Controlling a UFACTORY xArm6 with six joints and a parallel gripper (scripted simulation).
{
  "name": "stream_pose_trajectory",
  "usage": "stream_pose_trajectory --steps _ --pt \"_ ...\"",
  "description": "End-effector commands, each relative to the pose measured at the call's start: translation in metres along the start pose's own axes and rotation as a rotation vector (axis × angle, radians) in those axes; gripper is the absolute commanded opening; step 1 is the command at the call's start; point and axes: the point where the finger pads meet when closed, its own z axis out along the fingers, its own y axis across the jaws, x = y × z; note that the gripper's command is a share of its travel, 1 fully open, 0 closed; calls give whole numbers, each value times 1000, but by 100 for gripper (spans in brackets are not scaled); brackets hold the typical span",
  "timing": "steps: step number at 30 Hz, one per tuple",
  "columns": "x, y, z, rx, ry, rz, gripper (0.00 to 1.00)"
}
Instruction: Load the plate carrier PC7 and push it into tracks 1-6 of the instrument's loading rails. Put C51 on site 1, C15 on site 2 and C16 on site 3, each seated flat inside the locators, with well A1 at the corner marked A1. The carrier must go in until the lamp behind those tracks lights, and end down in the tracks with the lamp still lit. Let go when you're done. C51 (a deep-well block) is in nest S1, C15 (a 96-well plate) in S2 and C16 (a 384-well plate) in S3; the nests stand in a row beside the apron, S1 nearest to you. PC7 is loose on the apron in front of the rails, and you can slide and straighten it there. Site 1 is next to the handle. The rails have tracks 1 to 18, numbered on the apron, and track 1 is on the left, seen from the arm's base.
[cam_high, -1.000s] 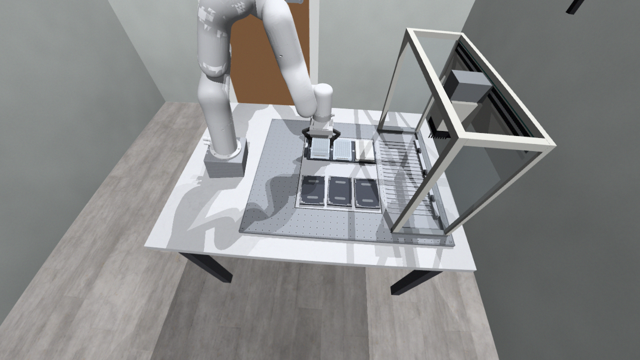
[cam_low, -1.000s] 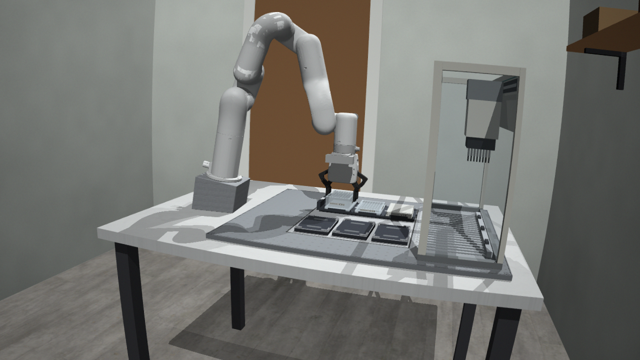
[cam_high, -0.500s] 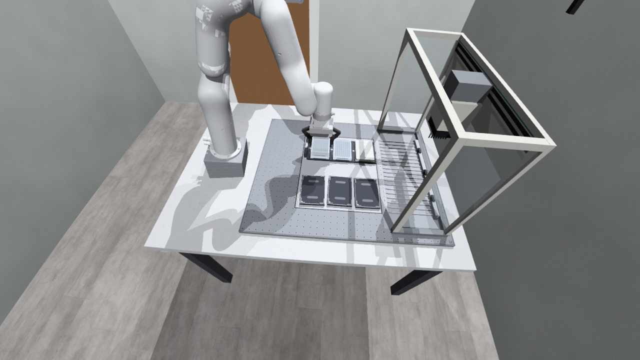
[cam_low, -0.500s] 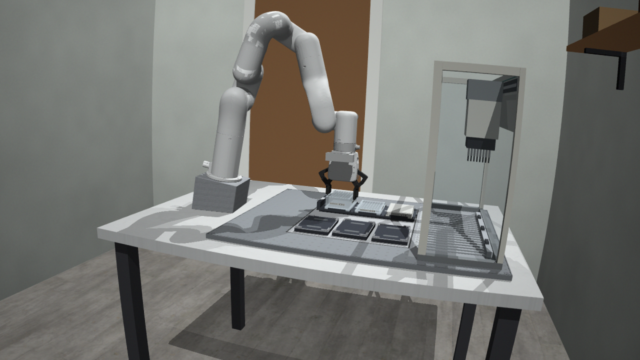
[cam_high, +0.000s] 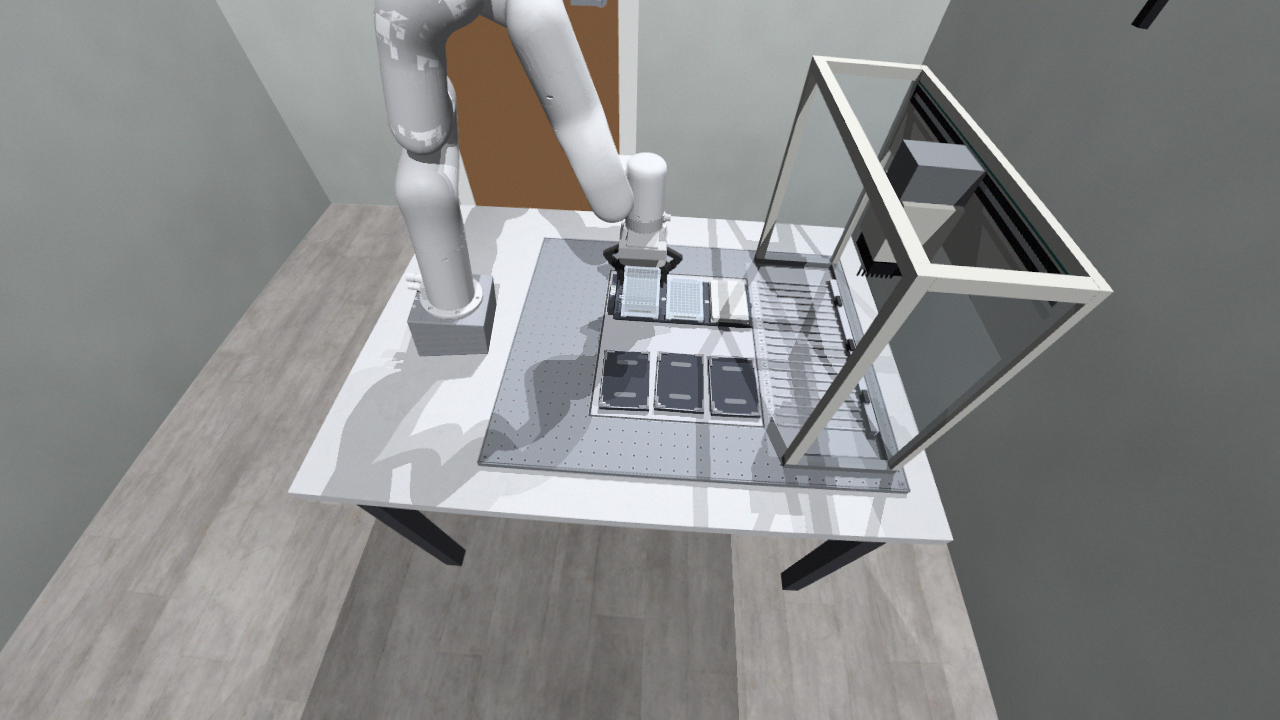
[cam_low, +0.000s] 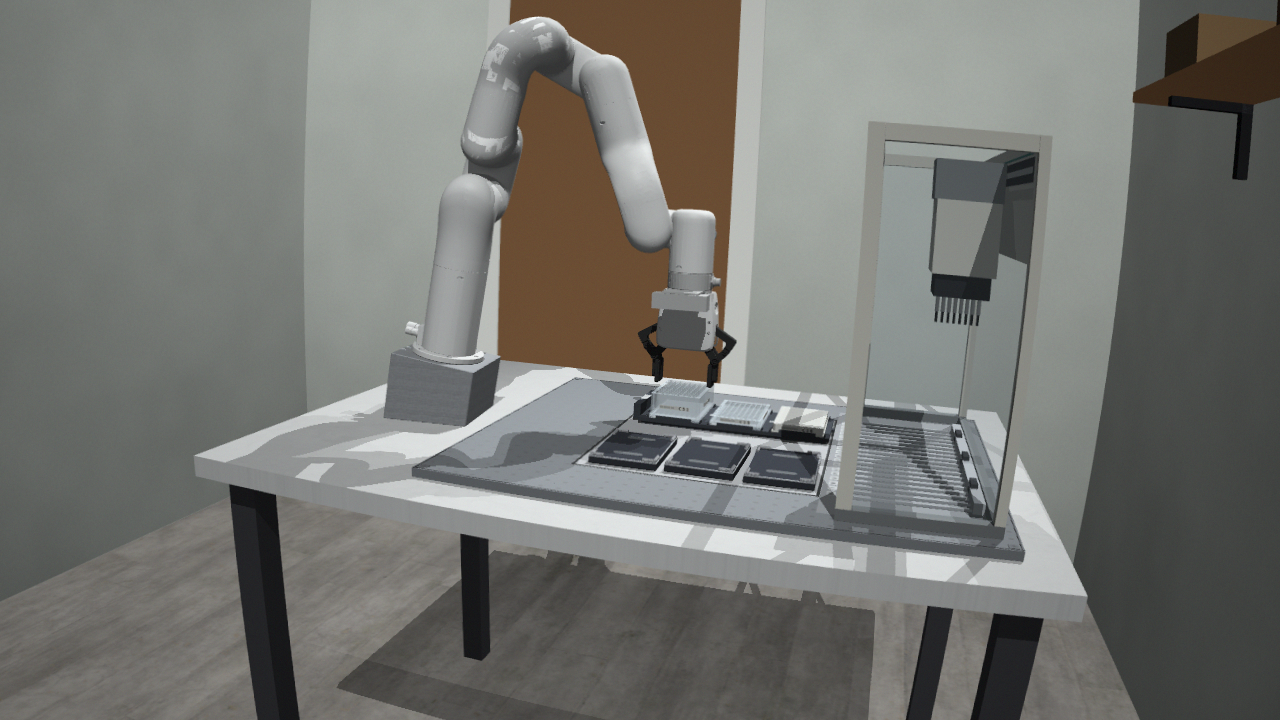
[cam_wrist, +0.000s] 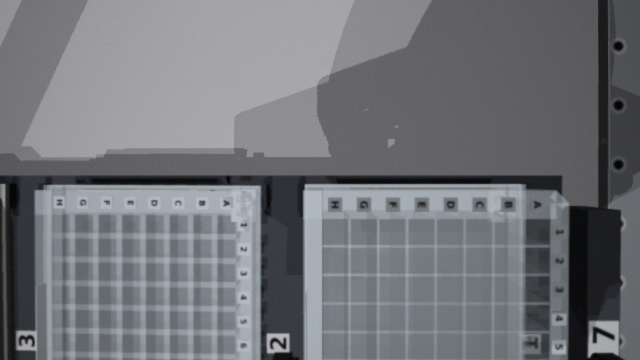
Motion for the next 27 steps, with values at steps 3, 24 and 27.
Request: stream_pose_trajectory --steps 3,24,27 --pt "0 -1 -12 4 -1 0 100" --pt "0 -1 -44 4 -1 0 100" --pt "0 -1 -45 4 -1 0 100"
